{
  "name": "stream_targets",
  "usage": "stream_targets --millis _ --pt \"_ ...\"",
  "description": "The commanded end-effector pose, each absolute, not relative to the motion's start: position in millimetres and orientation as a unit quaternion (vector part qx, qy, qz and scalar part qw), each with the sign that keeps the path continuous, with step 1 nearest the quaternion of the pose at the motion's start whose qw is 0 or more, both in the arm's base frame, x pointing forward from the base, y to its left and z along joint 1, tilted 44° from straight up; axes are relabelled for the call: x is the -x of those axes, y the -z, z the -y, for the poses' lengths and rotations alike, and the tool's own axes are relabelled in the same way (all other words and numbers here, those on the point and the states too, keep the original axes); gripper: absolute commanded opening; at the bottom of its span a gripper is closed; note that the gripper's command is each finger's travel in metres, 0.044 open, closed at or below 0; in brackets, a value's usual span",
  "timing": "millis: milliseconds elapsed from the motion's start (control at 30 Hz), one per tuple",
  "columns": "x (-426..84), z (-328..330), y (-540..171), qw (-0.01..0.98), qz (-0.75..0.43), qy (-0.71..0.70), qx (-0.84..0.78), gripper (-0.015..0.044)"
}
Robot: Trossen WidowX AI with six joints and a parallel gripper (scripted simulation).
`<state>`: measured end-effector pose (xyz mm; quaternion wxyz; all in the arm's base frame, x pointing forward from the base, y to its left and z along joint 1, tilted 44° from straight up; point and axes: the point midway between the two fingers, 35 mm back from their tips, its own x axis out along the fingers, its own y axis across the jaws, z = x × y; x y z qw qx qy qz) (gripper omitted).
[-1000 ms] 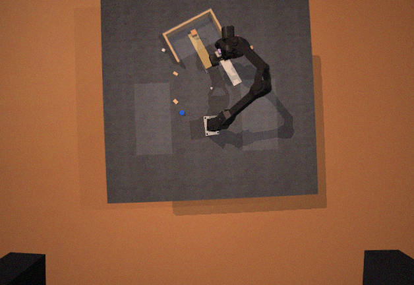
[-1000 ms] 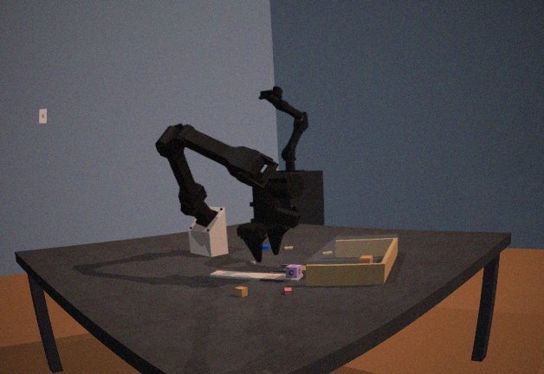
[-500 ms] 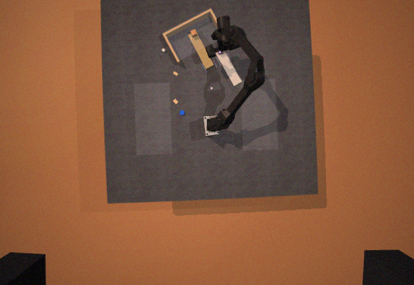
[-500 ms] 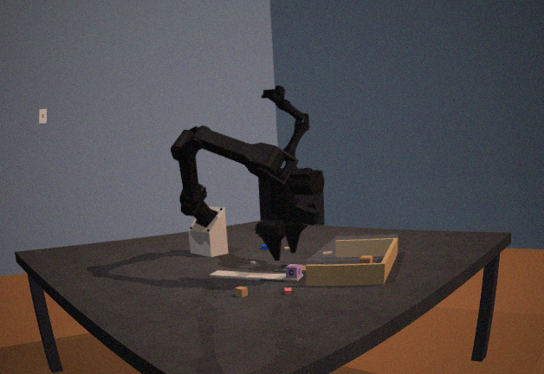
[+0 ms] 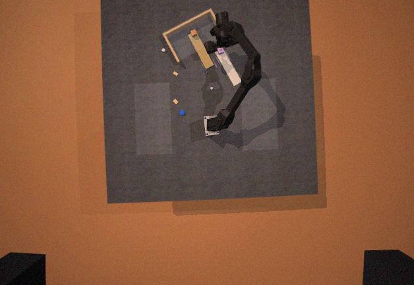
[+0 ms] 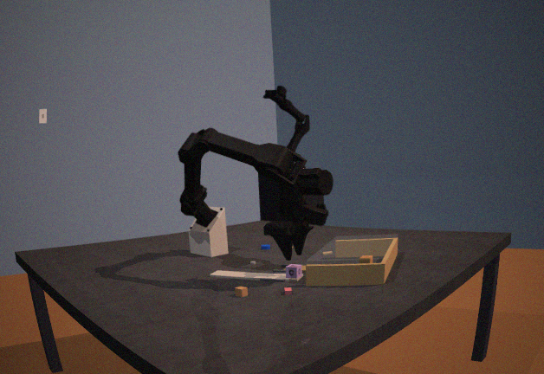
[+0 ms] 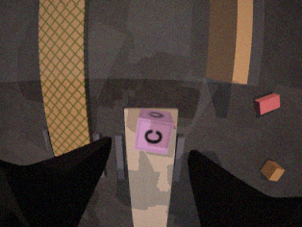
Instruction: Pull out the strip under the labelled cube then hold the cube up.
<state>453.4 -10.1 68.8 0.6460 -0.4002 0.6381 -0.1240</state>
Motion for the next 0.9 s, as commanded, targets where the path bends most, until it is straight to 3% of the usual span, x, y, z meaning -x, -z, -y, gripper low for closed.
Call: stream_targets --millis 0,867 --pt "-455 15 -65 0.645 -0.638 0.125 0.402 0.0250" --pt "-461 43 -37 0.645 -0.637 0.126 0.403 0.0250"
